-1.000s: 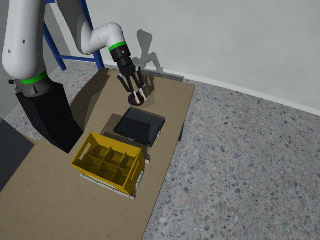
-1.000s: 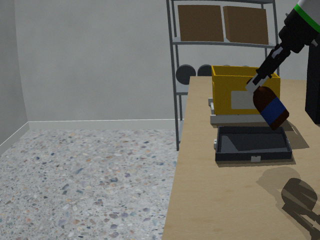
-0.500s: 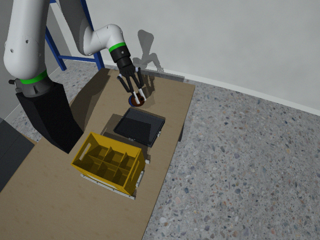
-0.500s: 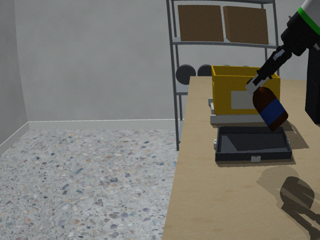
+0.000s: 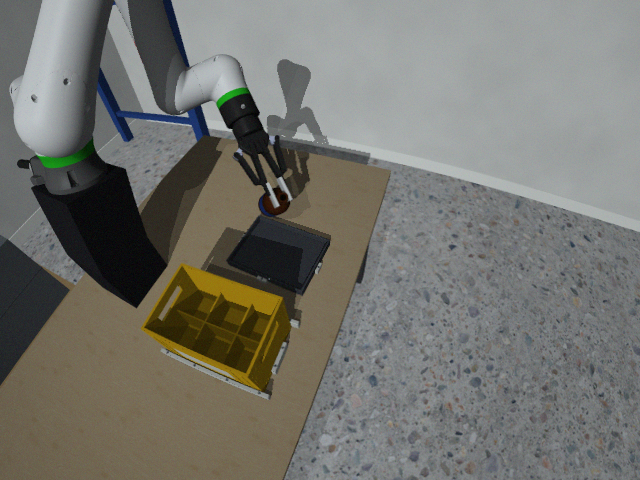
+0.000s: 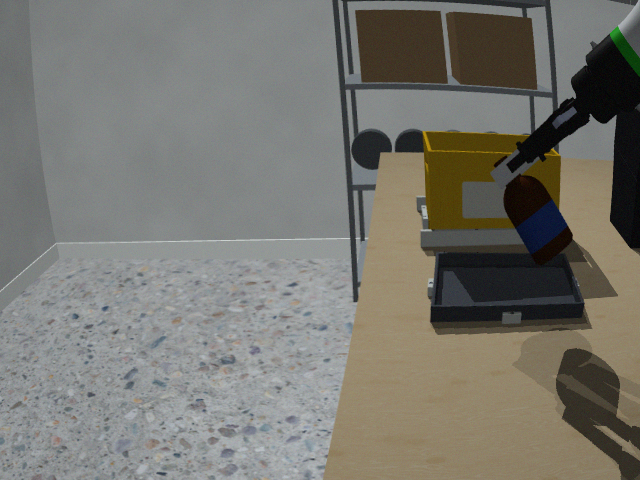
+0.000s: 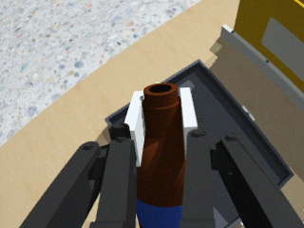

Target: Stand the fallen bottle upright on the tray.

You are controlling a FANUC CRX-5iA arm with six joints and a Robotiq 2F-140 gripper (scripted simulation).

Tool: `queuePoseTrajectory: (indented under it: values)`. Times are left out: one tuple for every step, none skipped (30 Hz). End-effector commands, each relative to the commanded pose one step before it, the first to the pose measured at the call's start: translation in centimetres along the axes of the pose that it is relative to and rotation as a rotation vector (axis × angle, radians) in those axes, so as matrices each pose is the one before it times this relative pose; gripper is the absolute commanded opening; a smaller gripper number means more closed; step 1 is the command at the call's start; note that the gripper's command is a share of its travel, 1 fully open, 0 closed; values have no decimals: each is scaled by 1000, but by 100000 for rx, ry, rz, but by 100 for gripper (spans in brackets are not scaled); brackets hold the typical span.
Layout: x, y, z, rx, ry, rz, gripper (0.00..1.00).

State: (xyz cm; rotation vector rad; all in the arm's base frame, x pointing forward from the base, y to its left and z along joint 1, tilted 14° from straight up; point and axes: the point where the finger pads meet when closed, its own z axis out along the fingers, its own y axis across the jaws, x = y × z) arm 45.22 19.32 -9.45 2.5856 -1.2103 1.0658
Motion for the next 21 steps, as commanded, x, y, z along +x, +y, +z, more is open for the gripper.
queuePoseTrajectory:
  values:
    - [-10, -30, -37, 153, 1628, 52, 0]
    - [-6, -9, -15, 56, 478, 5, 0]
    - [0, 0, 0, 0, 0, 0, 0]
    - [0, 0, 0, 0, 0, 0, 0]
    - [-5, -9, -14, 54, 430, 5, 0]
    - [-4, -8, -13, 51, 380, 5, 0]
    - [-4, -7, -12, 46, 330, 4, 0]
    - [-3, -7, -10, 40, 279, 4, 0]
    - [-2, -6, -9, 34, 230, 3, 0]
    - [-2, -5, -7, 28, 182, 3, 0]
    - [-1, -3, -5, 21, 137, 2, 0]
    - [-1, -2, -4, 15, 97, 1, 0]
    - [-1, -2, -2, 10, 62, 1, 0]
    - [0, -1, -1, 5, 33, 1, 0]
    - [0, 0, -1, 2, 13, 0, 0]
    - [0, 0, 0, 0, 2, 0, 0]
    - [0, 0, 0, 0, 0, 0, 0]
    - [0, 0, 0, 0, 0, 0, 0]
    - [0, 0, 0, 0, 0, 0, 0]
    - [0, 0, 0, 0, 0, 0, 0]
    - [0, 0, 0, 0, 0, 0, 0]
